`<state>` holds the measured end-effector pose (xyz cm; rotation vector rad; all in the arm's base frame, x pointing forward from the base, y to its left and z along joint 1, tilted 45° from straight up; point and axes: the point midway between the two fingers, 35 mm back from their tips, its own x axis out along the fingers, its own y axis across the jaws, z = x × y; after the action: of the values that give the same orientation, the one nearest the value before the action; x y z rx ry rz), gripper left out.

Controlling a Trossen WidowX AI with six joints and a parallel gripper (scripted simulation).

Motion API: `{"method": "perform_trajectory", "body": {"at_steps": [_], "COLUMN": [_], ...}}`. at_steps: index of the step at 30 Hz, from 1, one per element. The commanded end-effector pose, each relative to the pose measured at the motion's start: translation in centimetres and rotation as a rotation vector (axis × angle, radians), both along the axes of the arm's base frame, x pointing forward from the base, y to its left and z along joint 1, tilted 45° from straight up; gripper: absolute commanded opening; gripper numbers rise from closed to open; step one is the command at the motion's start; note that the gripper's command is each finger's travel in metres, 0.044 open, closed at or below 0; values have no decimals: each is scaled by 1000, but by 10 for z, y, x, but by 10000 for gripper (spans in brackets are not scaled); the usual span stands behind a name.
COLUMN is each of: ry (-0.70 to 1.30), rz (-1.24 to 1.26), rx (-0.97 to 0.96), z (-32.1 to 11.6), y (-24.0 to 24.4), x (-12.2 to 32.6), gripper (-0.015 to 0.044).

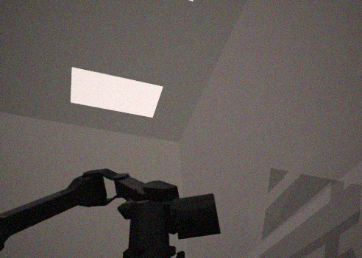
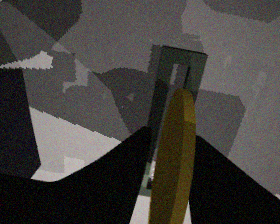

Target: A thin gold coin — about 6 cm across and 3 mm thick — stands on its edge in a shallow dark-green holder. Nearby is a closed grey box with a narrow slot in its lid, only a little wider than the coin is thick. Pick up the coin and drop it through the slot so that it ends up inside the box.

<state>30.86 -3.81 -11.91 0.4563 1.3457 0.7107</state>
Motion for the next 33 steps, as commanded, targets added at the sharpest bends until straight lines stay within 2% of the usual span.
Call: {"method": "perform_trajectory", "body": {"at_steps": [1, 13, 33], "ry": [6, 6, 7], "rz": [-5, -5, -6], "rx": [7, 7, 1], "z": [-1, 0, 33], "y": [2, 1, -36], "x": [-2, -2, -2], "gripper": [3, 0, 0]}}
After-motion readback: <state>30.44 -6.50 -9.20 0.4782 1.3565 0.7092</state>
